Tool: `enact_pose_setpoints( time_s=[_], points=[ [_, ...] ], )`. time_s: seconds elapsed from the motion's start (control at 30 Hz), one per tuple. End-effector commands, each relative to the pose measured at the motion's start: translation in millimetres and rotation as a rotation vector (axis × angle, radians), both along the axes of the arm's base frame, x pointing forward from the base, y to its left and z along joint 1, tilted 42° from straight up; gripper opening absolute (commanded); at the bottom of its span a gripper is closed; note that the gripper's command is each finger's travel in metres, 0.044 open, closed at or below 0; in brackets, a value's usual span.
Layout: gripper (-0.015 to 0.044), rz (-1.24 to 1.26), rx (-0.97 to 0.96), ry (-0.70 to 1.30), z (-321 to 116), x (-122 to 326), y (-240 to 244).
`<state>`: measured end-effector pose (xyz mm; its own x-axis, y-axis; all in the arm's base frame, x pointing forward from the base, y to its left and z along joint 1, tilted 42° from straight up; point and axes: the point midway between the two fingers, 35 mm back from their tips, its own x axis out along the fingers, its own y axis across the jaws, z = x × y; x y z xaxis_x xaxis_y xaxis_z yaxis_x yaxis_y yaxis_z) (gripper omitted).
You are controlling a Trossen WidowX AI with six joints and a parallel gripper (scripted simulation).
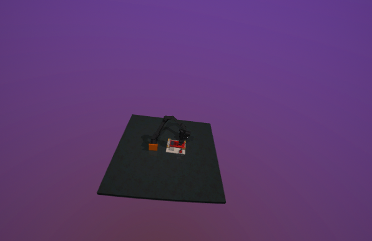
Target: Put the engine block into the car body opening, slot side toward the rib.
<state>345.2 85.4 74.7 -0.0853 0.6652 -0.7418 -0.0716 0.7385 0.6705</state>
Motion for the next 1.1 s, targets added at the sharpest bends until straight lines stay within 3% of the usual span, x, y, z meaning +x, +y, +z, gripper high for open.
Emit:
enact_pose_setpoints(
  time_s=[0.0, 1.07],
  points=[
    [0.0158, -0.022, 0.001, 0.016, 1.7, 0.3, 0.3],
    [0.0158, -0.038, -0.001, 0.031, -3.5, -0.4, 4.6]
  ],
)
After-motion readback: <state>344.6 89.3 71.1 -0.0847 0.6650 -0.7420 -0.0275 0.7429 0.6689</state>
